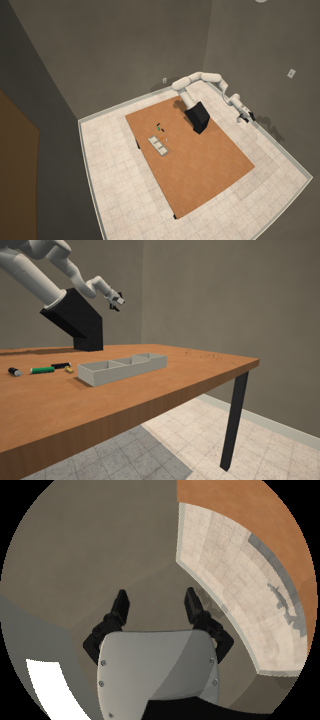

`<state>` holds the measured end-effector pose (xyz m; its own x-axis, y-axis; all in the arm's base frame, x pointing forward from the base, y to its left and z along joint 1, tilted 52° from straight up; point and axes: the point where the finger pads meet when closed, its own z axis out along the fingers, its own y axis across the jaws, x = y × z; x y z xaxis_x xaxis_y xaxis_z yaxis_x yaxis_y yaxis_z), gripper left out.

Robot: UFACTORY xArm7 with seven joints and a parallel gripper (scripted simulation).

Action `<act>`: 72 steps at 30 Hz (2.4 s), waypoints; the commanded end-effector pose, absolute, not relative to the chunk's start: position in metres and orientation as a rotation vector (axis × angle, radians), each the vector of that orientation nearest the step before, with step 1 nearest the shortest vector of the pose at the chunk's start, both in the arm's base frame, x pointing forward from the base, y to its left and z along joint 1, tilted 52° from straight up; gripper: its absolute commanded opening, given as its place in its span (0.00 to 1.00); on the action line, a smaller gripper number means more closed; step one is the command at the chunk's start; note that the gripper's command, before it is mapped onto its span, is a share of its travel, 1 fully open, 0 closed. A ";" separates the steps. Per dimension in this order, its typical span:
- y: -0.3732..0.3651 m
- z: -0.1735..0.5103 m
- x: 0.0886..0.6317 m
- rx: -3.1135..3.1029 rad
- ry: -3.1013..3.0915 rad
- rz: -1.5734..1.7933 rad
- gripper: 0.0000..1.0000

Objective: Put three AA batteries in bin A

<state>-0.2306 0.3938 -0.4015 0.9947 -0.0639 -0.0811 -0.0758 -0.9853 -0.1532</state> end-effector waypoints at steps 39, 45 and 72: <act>0.330 -0.452 -0.220 -2.961 -0.043 0.076 0.07; 0.361 -0.434 -0.228 -2.961 -0.042 0.077 0.07; 0.462 -0.356 -0.245 -2.802 -0.416 0.003 0.07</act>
